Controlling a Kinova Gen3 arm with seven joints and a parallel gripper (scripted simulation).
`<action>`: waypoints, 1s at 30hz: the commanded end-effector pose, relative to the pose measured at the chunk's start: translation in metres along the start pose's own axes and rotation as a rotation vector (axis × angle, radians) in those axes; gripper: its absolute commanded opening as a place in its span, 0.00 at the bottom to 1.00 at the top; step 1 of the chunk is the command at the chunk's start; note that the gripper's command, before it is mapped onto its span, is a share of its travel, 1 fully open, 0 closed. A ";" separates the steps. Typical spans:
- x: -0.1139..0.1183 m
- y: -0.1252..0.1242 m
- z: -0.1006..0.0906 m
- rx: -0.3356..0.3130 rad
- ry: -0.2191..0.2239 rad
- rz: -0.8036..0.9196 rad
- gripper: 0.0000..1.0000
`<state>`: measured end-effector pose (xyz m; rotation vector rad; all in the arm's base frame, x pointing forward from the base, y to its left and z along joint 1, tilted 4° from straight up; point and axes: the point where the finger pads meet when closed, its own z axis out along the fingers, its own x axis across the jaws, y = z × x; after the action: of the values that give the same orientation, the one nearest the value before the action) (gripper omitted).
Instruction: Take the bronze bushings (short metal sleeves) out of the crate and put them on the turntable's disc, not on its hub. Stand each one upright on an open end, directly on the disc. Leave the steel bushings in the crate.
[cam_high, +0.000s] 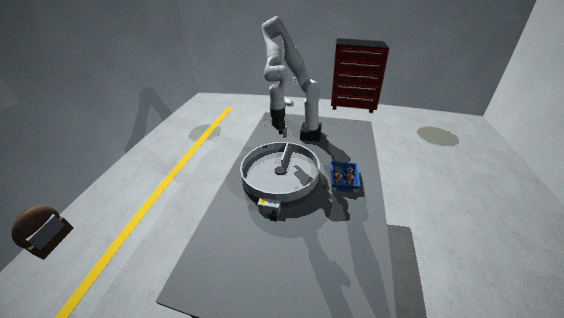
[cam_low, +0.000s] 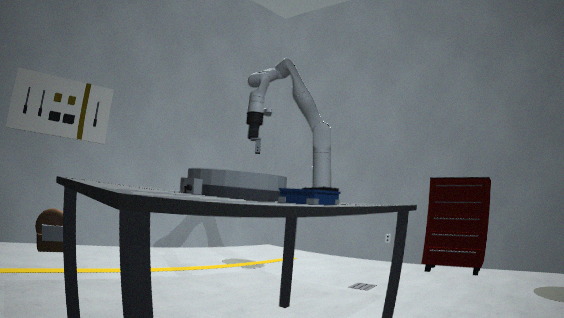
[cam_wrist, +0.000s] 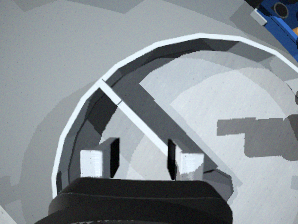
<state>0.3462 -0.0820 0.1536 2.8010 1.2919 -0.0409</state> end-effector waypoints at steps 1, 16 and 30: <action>0.022 -0.013 0.008 -0.003 -0.003 -0.012 0.76; 0.125 -0.079 0.033 0.001 0.003 -0.005 0.76; 0.213 -0.138 0.057 0.005 0.002 -0.003 0.76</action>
<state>0.3813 0.1412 0.0903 2.8197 1.2674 -0.0214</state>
